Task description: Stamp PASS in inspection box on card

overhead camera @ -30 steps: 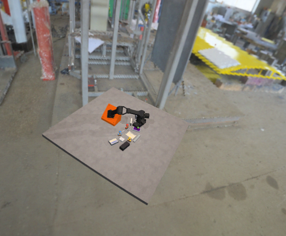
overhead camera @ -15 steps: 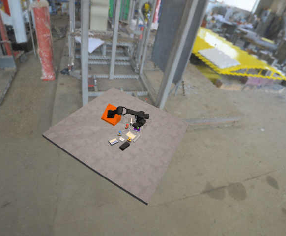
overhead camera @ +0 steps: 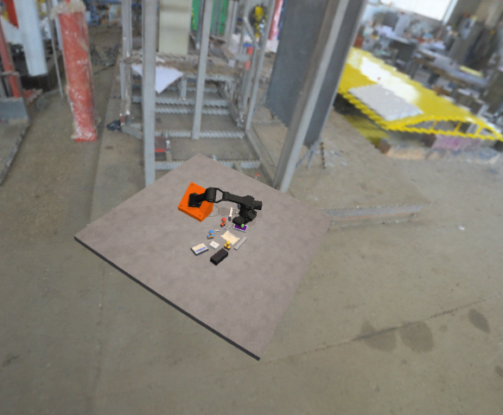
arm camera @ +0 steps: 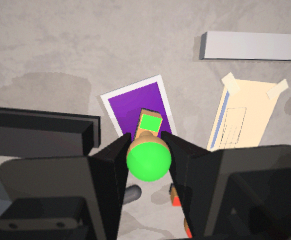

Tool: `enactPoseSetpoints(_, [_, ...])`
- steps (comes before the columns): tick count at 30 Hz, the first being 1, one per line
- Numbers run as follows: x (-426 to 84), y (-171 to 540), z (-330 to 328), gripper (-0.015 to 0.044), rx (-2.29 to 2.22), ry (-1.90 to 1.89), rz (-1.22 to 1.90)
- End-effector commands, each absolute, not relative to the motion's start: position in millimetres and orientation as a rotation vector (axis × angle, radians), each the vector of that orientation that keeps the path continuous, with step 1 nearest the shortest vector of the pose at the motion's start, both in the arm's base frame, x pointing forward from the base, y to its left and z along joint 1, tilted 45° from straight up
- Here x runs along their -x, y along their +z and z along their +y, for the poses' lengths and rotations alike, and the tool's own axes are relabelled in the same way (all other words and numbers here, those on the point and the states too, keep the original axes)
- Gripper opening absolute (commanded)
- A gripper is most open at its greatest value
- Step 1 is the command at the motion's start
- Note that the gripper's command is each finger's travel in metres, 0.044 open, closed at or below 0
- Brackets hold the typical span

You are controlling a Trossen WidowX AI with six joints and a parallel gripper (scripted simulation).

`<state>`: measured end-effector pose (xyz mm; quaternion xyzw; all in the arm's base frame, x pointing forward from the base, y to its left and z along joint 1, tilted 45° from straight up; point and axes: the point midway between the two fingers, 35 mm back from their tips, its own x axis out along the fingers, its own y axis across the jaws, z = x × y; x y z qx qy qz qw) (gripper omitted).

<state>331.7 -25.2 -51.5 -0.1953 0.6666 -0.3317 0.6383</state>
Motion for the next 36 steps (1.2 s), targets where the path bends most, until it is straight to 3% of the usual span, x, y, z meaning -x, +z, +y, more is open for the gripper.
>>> enactPoseSetpoints(1, [-331.7, -52.2, -26.0, 0.0, 0.451, -0.757, 1.521])
enactPoseSetpoints(36, [-331.3, -54.7, -28.4, 0.0, 0.451, -0.757, 1.521])
